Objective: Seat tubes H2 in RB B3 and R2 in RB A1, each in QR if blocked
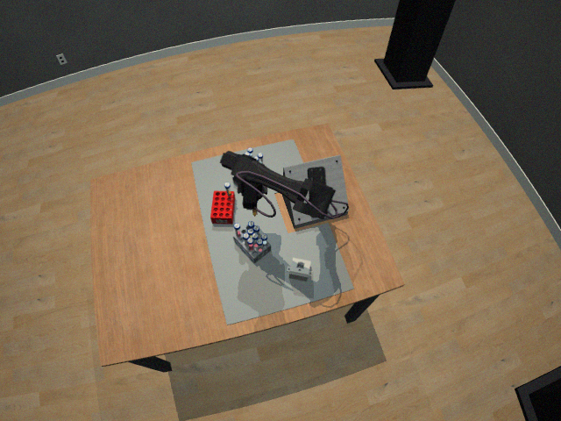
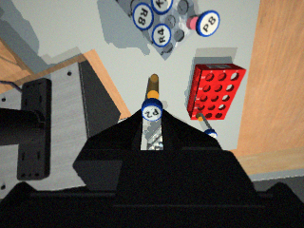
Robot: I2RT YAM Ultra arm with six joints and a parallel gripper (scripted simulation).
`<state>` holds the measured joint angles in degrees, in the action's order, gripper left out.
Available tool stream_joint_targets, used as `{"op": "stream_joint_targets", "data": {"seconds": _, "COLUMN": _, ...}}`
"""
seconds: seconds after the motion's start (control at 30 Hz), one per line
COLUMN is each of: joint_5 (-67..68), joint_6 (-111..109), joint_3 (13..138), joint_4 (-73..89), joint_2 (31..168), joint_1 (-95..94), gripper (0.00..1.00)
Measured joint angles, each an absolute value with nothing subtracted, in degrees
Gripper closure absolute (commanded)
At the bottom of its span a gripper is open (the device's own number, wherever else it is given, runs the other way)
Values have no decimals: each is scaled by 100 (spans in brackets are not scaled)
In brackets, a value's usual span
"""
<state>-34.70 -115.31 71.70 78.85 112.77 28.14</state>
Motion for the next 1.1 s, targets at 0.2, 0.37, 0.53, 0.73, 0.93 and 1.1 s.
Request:
{"op": "stream_joint_targets", "data": {"seconds": 0.2, "joint_5": -3516, "joint_6": -11432, "joint_3": 7100, "joint_4": 7968, "joint_2": 11063, "joint_1": 2759, "gripper": 100}}
{"op": "stream_joint_targets", "data": {"seconds": 0.37, "joint_5": -3570, "joint_6": -11321, "joint_3": 7242, "joint_4": 7994, "joint_2": 11069, "joint_1": 2613, "gripper": 100}}
{"op": "stream_joint_targets", "data": {"seconds": 0.53, "joint_5": -3618, "joint_6": -11198, "joint_3": 7393, "joint_4": 7999, "joint_2": 11144, "joint_1": 2510, "gripper": 100}}
{"op": "stream_joint_targets", "data": {"seconds": 0.73, "joint_5": -3662, "joint_6": -11085, "joint_3": 7524, "joint_4": 8025, "joint_2": 11179, "joint_1": 2447, "gripper": 100}}
{"op": "stream_joint_targets", "data": {"seconds": 0.93, "joint_5": -3723, "joint_6": -10949, "joint_3": 7717, "joint_4": 8044, "joint_2": 11275, "joint_1": 2292, "gripper": 100}}
{"op": "stream_joint_targets", "data": {"seconds": 1.1, "joint_5": -3763, "joint_6": -10833, "joint_3": 7891, "joint_4": 8071, "joint_2": 11338, "joint_1": 2189, "gripper": 100}}
